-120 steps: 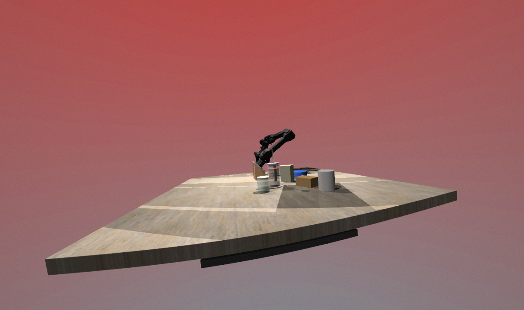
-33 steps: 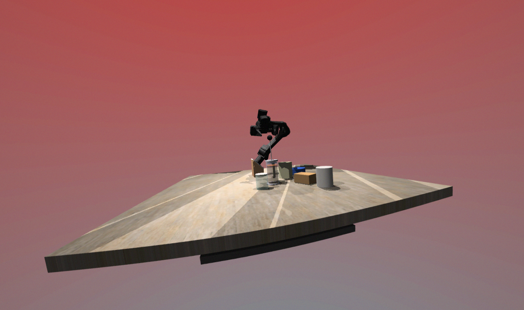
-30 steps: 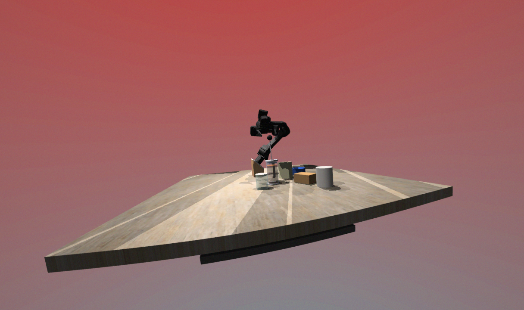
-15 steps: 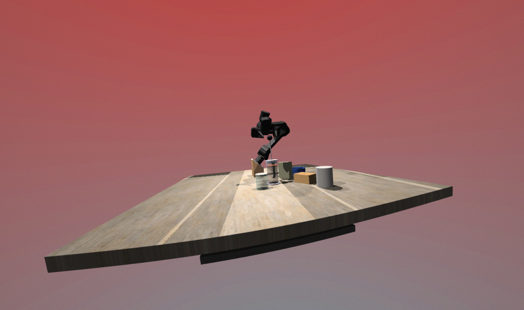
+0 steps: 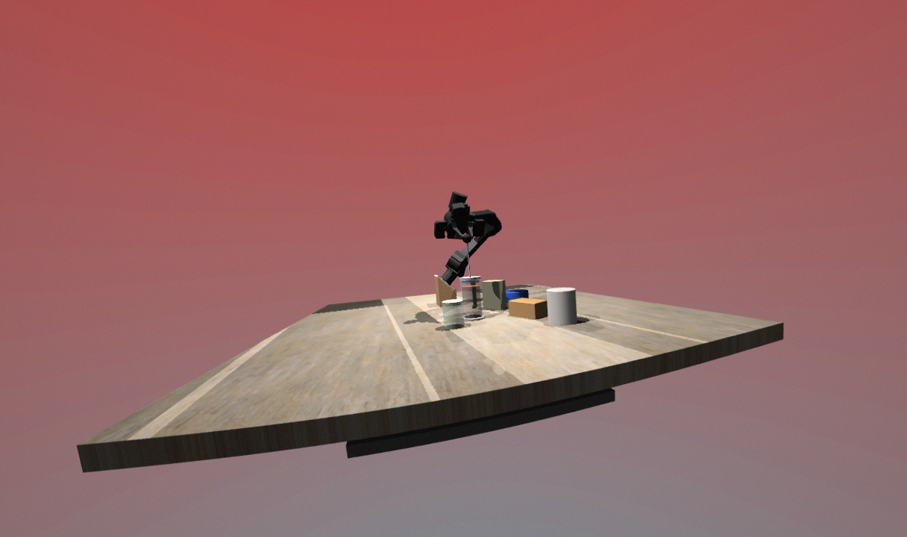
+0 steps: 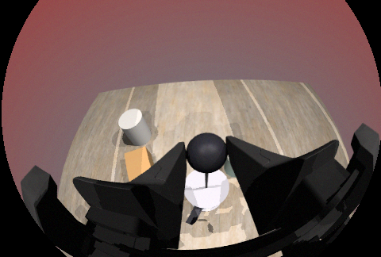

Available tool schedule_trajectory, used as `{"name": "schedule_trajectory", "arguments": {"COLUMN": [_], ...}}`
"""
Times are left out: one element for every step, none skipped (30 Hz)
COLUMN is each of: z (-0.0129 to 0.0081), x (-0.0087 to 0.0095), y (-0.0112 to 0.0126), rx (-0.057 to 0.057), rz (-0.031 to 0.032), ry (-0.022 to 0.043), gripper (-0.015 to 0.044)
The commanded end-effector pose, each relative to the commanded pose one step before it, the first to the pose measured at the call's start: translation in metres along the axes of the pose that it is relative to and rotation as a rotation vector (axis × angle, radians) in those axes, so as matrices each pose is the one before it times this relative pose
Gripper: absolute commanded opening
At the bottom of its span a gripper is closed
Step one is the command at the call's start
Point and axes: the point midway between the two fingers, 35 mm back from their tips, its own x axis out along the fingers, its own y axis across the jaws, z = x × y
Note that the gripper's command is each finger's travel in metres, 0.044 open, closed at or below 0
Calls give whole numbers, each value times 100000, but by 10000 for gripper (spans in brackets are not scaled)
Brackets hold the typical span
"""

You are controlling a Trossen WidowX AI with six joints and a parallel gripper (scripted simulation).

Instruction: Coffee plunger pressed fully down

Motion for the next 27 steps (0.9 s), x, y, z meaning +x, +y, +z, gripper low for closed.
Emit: {"name": "schedule_trajectory", "arguments": {"z": [-9, 0, -20, -39, -58, -78, -97, -113, -119, -120, -123, -123, -123, -123, -123, -123, -126, -126, -126, -126, -126, -126, -128, -128, -128, -128, -128], "x": [17, 0, 18, 37, 54, 71, 88, 102, 107, 108, 109, 108, 108, 107, 107, 106, 108, 107, 106, 106, 105, 105, 106, 105, 104, 104, 103], "y": [-38, 0, -6, -12, -17, -22, -27, -30, -31, -30, -30, -29, -28, -27, -26, -25, -24, -23, -22, -21, -20, -19, -19, -18, -17, -16, -15], "rx": [281, 0, -3, -5, -8, -10, -13, -15, -15, -15, -15, -14, -14, -13, -13, -12, -12, -12, -11, -11, -10, -10, -9, -9, -8, -8, -7], "rz": [-133, 0, -5, -10, -15, -19, -24, -27, -28, -27, -27, -26, -26, -25, -24, -24, -23, -23, -22, -21, -20, -19, -19, -18, -17, -16, -15], "ry": [-40, 0, 8, 16, 23, 30, 37, 41, 42, 41, 40, 39, 37, 36, 35, 33, 32, 31, 29, 27, 26, 24, 23, 21, 20, 18, 17], "gripper": [122, 122, 122, 122, 122, 122, 122, 122, 122, 122, 122, 122, 122, 122, 122, 122, 122, 122, 122, 122, 122, 122, 122, 122, 122, 122, 122]}}
